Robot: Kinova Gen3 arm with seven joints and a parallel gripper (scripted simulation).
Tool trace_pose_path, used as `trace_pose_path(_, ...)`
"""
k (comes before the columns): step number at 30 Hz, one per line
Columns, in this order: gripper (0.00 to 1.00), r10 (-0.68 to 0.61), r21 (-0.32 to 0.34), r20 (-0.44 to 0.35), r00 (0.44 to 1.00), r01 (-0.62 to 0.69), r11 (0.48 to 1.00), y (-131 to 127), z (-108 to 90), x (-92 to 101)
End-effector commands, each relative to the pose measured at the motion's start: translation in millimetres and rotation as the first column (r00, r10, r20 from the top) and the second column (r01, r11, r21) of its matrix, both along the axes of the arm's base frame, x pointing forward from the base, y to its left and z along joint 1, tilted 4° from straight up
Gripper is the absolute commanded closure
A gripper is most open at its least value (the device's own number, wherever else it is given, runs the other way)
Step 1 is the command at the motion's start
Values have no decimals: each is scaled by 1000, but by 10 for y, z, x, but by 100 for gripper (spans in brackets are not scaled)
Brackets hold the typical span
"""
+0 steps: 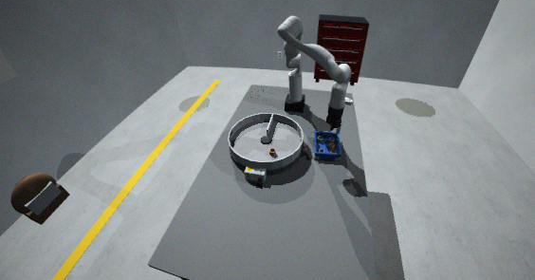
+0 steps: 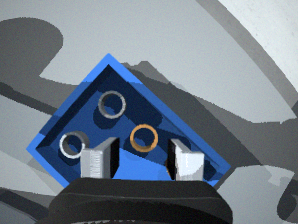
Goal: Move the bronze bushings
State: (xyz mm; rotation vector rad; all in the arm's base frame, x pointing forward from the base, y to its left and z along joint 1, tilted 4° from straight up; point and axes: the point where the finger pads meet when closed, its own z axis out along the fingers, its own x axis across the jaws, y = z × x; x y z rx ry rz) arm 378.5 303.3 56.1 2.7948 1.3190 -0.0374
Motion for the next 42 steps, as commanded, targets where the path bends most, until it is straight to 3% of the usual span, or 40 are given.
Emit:
trace_pose_path(1,24,4,-4,-2,1000,-4,1000,-30,-8,1)
trace_pose_path(11,24,5,-5,-3,1000,-5,1000,-35,-26,-5)
trace_pose_path(32,24,-3,-9,2,1000,3,1000,-92,-749,11)
trace_pose_path(42,24,-7,-10,-1,1000,7,1000,-95,-796,5)
